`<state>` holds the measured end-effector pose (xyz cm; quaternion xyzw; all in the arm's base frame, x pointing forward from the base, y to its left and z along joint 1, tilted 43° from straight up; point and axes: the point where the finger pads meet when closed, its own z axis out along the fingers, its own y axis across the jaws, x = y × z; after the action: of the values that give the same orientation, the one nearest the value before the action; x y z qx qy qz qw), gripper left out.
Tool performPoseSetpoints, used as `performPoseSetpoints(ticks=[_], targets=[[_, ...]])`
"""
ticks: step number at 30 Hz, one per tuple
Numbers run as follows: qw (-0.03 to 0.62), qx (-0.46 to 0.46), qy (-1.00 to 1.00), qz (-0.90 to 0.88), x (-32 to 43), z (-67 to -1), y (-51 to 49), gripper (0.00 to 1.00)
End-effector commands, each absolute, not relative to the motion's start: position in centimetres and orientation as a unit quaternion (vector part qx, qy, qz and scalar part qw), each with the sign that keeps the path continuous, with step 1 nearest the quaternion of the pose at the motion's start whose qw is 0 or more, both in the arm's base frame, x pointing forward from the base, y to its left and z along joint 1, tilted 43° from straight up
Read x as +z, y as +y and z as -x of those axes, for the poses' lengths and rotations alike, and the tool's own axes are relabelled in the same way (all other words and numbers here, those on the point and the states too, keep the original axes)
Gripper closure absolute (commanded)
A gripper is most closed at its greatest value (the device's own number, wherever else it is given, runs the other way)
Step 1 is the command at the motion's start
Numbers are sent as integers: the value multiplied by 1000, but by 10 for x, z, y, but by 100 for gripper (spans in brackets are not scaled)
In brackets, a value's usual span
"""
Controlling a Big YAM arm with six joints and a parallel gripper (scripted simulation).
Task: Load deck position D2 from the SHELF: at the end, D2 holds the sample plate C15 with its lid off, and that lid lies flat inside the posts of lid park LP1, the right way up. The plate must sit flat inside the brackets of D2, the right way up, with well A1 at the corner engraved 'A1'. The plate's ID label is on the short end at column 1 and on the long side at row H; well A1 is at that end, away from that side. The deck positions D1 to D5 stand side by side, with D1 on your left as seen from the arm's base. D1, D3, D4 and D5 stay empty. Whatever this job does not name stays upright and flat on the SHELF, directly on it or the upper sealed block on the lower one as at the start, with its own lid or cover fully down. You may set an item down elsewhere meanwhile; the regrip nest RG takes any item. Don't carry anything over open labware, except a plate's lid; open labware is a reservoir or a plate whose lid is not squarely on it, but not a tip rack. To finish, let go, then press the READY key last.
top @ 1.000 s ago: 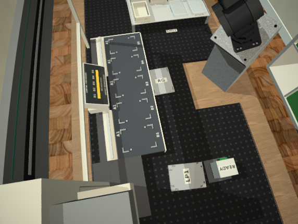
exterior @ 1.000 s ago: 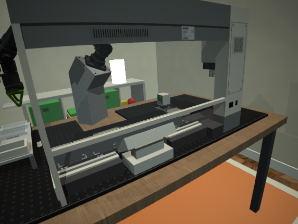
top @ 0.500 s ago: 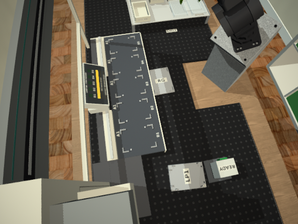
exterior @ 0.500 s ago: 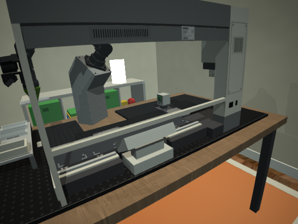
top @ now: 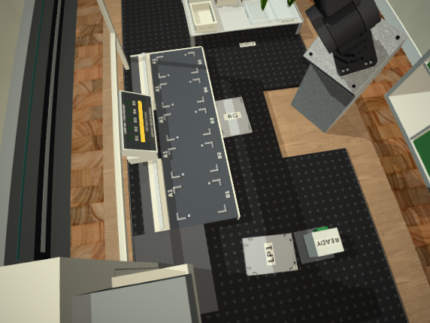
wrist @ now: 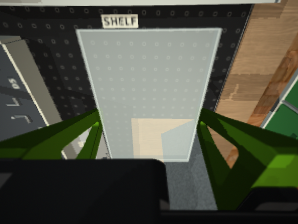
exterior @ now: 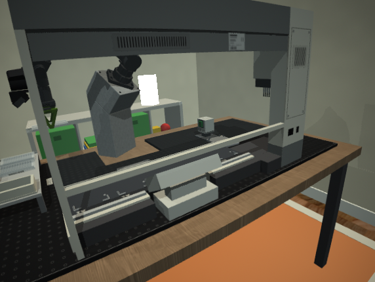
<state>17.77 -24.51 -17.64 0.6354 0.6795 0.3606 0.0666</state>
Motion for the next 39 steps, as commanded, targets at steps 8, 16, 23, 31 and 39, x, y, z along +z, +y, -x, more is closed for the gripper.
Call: performPoseSetpoints(ticks=[8, 16, 23, 31, 39], targets=[[92, 345, 684, -636, -169, -182, -268, 100], [92, 345, 684, -636, -169, -182, -268, 100], [92, 345, 684, -636, -169, -182, -268, 100], [93, 347, 689, -630, -148, -218, -270, 100], [91, 350, 688, -630, -128, -244, -272, 100]])
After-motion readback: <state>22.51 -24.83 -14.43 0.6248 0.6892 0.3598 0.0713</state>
